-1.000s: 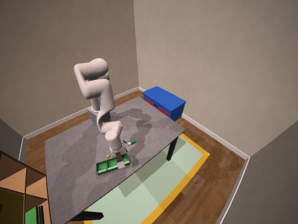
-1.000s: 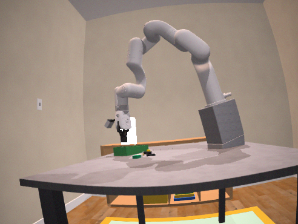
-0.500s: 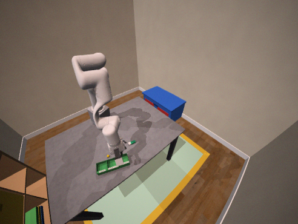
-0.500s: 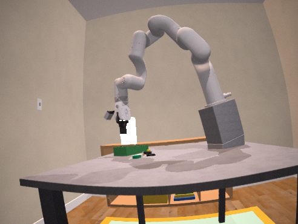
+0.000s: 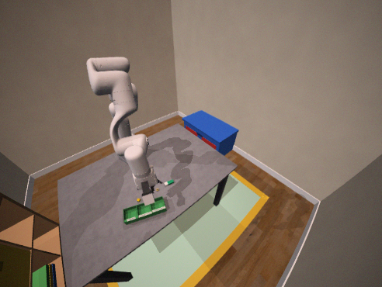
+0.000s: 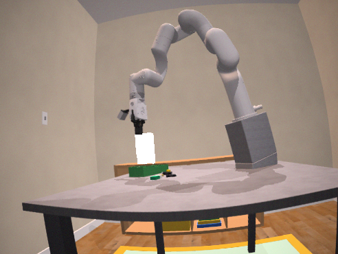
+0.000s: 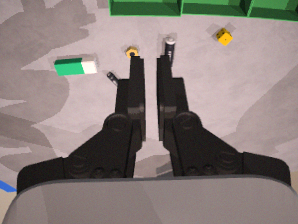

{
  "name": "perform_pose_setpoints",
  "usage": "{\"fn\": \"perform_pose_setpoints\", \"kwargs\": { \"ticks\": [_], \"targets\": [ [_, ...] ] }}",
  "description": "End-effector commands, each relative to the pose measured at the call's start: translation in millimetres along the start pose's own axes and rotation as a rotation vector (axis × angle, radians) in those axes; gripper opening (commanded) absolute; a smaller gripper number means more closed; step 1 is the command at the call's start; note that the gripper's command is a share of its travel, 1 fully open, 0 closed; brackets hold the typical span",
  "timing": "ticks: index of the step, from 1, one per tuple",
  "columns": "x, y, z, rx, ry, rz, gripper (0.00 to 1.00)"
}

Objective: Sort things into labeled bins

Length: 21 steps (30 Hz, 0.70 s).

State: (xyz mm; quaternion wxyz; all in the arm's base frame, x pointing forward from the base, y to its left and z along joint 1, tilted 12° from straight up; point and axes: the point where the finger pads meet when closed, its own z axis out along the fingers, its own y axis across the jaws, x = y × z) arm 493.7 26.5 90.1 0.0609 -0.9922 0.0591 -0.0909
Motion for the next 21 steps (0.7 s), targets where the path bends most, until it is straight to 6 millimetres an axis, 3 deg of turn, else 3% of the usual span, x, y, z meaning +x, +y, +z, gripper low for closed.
{"fn": "perform_pose_setpoints", "kwargs": {
  "ticks": [1,6,7,9,21],
  "targets": [
    [0.7,-0.5,-5.2,-0.001,0.002,0.000,0.07],
    [0.7,-0.4,-5.2,-0.001,0.002,0.000,0.07],
    [-3.2,4.5,0.2,-0.001,0.002,0.050,0.30],
    [-3.2,4.5,0.2,-0.001,0.002,0.050,0.30],
    [-50.1,64.4,65.7,-0.007,-0.005,0.418,0.30]
  ]
}}
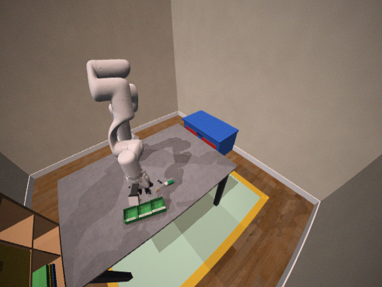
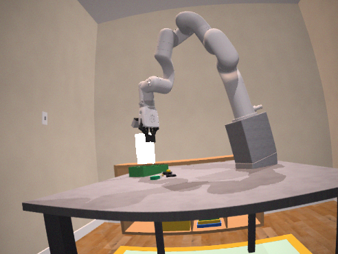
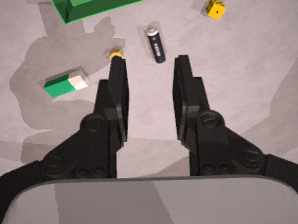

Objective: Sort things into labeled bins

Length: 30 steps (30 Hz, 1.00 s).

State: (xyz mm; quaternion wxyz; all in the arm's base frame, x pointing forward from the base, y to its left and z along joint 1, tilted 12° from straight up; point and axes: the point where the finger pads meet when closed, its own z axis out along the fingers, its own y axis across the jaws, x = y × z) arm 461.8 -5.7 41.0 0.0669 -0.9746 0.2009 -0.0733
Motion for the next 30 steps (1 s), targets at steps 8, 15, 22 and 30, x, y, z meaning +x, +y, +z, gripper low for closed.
{"fn": "perform_pose_setpoints", "kwargs": {
  "ticks": [8,15,22,30],
  "targets": [
    [-20.9,60.4,61.3,0.012,0.010,0.329,0.30],
    [-30.6,87.7,79.8,0.016,0.012,0.349,0.30],
    [-29.1,87.9,79.8,0.016,0.012,0.349,0.30],
    [-28.4,82.2,79.7,0.016,0.012,0.349,0.30]
  ]
}}
